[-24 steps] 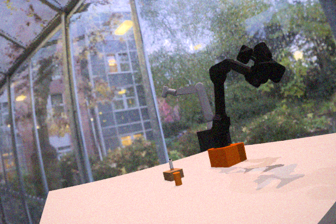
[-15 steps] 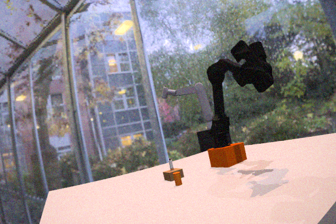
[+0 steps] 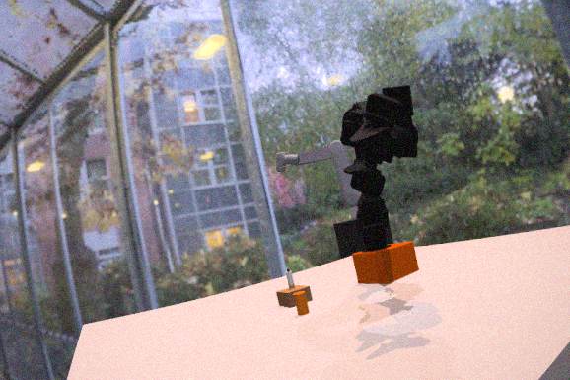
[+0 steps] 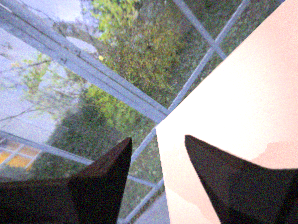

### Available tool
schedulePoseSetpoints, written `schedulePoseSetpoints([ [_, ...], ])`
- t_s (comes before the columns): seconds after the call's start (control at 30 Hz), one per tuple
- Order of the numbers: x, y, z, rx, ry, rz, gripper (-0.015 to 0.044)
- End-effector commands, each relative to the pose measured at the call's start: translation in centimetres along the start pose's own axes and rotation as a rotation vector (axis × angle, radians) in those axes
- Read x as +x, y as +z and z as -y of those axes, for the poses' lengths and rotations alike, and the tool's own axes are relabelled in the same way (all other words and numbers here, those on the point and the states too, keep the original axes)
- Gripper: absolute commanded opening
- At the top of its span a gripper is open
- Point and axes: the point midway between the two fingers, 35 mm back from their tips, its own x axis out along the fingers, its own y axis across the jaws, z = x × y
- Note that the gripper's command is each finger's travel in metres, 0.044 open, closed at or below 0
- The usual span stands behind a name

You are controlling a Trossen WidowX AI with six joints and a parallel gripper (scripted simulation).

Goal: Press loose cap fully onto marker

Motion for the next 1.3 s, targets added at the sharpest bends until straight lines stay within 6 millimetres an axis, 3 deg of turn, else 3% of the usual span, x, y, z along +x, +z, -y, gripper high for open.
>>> schedulePoseSetpoints([
  [0.0, 4.2, 2.4, 5.4, -0.442, -0.160, -0.108, 0.0245],
  [0.27, 6.8, 5.6, 12.8, -0.856, -0.326, -0.327, 0.0245],
  [0.5, 7.0, 8.4, 19.4, -1.154, -0.414, -0.616, 0.0245],
  [0.73, 4.9, 11.1, 25.3, -1.346, -0.409, -0.956, 0.0245],
  [0.97, 1.2, 13.3, 30.1, -1.427, -0.279, -1.309, 0.0245],
  [1.13, -2.1, 14.7, 32.4, -1.415, -0.104, -1.527, 0.0245],
  [1.27, -2.4, 14.8, 32.6, -1.411, -0.084, -1.545, 0.0245],
])
